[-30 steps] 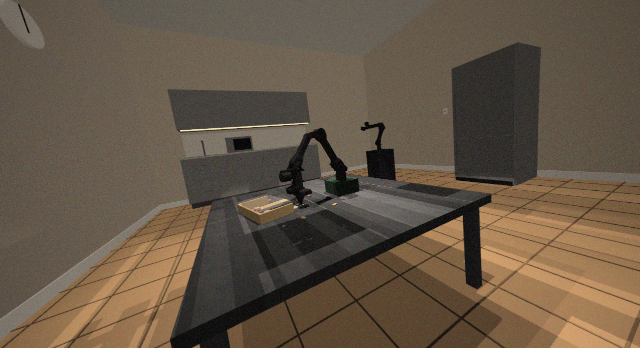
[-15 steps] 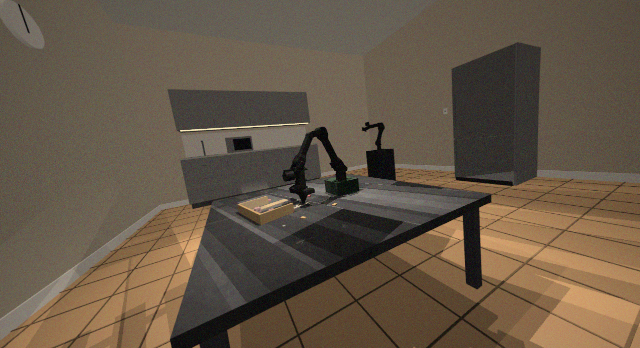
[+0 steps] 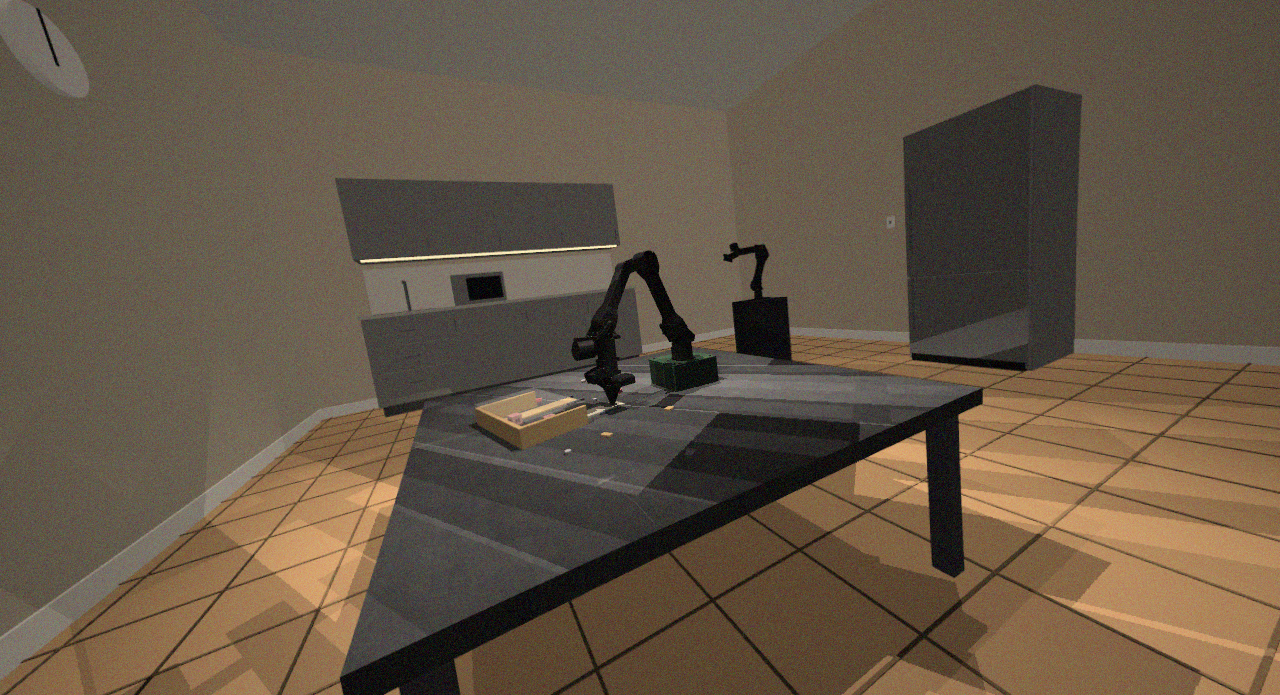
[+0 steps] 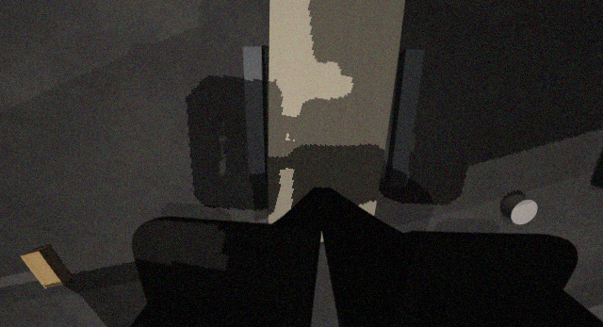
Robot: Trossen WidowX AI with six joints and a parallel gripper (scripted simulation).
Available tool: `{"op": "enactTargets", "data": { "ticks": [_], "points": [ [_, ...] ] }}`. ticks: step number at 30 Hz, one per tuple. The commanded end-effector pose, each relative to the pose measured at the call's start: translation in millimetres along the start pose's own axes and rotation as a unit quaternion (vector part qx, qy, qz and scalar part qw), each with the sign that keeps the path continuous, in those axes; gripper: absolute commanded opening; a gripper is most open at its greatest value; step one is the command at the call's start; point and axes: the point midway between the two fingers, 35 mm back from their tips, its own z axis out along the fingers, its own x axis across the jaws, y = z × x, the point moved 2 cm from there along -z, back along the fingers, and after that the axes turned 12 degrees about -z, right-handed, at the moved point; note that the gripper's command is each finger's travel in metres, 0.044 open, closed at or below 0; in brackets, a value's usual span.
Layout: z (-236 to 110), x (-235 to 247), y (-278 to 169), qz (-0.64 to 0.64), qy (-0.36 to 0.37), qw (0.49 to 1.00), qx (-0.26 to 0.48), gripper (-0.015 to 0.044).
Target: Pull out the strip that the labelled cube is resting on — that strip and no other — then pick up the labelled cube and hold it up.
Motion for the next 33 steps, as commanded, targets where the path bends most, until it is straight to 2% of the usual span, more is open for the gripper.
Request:
{"op": "enactTargets", "data": {
  "ticks": [1, 33],
  "points": [
    [3, 2, -11, -0.002, 0.001, 1.0, 0.009, 0.0],
    [4, 10, -59, -0.002, 0.002, 1.0, 0.011, 0.0]
  ]
}}
